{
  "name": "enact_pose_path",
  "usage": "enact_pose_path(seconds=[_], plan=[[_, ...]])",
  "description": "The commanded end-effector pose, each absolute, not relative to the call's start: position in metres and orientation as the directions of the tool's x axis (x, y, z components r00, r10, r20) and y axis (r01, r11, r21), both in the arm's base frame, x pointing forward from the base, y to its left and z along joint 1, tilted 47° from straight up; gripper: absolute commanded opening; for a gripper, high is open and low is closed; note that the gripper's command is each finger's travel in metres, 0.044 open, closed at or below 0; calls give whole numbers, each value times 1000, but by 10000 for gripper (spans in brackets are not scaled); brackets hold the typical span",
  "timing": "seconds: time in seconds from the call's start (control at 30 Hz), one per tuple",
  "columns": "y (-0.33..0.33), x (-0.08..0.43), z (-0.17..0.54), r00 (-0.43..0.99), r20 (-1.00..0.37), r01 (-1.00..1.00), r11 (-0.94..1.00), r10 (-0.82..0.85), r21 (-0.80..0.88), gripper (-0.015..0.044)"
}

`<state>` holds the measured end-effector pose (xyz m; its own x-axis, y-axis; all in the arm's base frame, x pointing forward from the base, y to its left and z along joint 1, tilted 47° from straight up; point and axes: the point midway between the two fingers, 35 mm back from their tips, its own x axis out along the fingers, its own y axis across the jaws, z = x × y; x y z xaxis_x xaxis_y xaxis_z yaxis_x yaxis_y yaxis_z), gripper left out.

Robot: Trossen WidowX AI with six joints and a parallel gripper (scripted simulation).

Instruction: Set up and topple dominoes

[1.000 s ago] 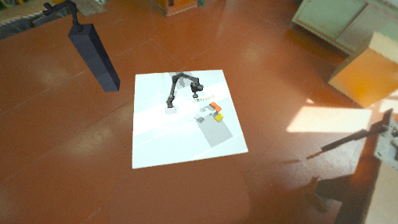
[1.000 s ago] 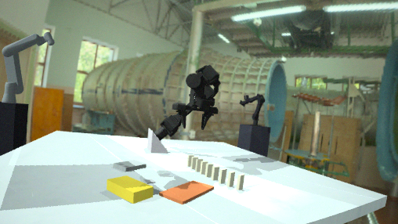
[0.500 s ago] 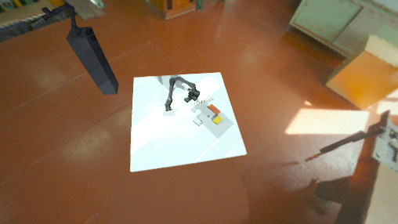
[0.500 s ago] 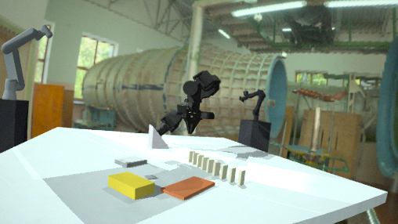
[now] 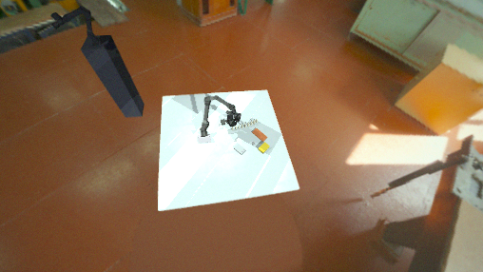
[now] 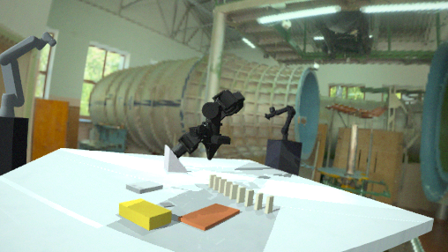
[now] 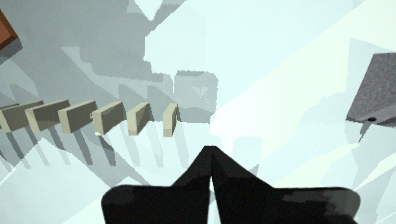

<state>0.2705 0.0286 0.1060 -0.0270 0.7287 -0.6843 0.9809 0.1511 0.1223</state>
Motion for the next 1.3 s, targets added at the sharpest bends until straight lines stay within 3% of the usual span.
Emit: enact_pose_path(seconds=[0.0,1.27], plan=[[29,270,107,-22,-684,982,143,729,122,0],[46,272,89,-20,-687,982,143,727,122,0]])
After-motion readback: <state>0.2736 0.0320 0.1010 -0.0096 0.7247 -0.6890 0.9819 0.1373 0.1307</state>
